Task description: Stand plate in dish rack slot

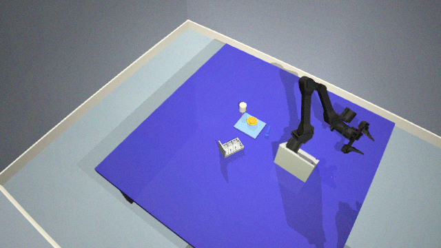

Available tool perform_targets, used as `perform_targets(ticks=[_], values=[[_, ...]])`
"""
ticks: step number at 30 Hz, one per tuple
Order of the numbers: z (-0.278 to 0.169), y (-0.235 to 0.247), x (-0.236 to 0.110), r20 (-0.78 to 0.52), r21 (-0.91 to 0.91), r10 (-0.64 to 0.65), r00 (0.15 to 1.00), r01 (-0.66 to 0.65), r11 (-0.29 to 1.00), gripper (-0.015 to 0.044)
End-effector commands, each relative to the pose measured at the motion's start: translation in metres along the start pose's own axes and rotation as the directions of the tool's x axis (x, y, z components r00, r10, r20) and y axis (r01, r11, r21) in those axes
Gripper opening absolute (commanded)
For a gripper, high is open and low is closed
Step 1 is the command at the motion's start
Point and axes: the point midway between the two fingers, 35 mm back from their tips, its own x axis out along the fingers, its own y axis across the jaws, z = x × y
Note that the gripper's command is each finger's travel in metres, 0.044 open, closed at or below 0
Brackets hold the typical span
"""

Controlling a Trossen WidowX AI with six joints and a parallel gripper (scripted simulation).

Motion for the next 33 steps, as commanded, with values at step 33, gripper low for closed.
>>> perform_targets(ticks=[33], values=[[0.167, 0.002, -0.166, 0.695, -0.004, 0.174, 0.698, -0.238, 0.971, 0.0400]])
